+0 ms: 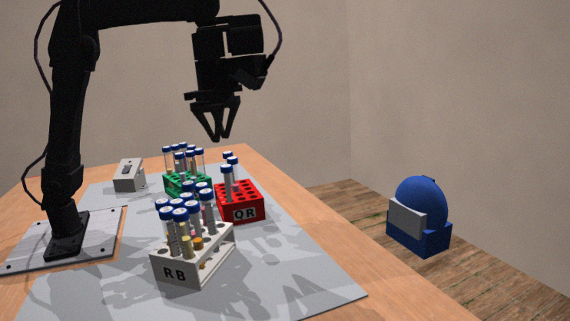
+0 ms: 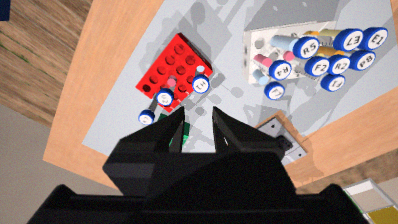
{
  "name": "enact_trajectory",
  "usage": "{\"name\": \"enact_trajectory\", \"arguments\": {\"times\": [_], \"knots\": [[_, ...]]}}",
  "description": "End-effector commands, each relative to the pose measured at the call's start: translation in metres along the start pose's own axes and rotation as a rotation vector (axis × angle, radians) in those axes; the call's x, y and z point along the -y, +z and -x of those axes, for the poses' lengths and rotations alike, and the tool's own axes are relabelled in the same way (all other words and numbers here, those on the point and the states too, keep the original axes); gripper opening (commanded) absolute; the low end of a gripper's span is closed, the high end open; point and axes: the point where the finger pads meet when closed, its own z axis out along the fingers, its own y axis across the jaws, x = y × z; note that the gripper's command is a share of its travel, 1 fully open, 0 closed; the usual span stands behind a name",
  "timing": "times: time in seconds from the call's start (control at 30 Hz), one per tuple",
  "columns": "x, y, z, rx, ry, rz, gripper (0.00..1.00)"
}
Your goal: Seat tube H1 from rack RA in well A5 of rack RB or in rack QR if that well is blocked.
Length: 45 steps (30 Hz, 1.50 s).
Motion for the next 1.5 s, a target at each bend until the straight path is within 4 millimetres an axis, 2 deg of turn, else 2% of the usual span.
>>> {"name": "enact_trajectory", "arguments": {"times": [0.0, 0.17, 0.73, 1.47], "knots": [[-0.0030, -0.0102, -0.0068, -0.012, -0.009, -0.005, 0.30], [0.0002, -0.0193, -0.0061, -0.017, -0.010, -0.009, 0.30], [0.0046, -0.0191, 0.0013, -0.017, 0.000, -0.010, 0.30], [-0.0041, -0.0193, -0.0047, -0.017, -0.010, -0.009, 0.30]]}}
